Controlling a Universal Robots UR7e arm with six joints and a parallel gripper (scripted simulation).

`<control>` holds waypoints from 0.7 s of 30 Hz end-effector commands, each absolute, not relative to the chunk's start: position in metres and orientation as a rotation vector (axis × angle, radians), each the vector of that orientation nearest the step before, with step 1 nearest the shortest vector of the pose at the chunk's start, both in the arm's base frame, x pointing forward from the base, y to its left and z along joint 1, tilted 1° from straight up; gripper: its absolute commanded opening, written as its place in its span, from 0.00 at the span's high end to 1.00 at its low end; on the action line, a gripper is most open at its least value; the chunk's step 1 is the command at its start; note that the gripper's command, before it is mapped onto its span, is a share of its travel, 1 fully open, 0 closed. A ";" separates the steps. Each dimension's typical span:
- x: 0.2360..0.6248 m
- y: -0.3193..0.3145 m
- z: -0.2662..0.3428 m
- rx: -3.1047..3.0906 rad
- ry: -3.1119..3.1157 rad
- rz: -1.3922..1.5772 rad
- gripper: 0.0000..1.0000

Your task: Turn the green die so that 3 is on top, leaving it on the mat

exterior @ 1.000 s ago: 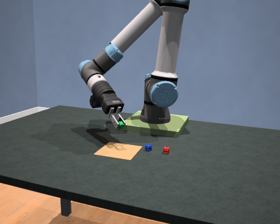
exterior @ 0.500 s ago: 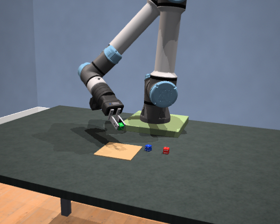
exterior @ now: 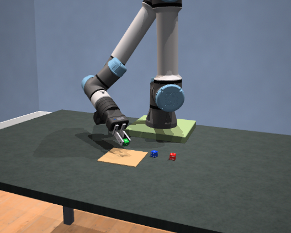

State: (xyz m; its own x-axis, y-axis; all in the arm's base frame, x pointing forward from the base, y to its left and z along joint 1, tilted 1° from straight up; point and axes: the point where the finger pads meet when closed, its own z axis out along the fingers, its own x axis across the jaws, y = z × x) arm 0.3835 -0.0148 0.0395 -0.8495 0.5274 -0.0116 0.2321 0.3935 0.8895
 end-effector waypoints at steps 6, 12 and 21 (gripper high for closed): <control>0.386 -0.016 0.014 0.665 2.363 1.436 0.60; 0.386 -0.016 0.011 0.665 2.363 1.436 0.60; 0.386 -0.016 0.011 0.665 2.363 1.436 0.60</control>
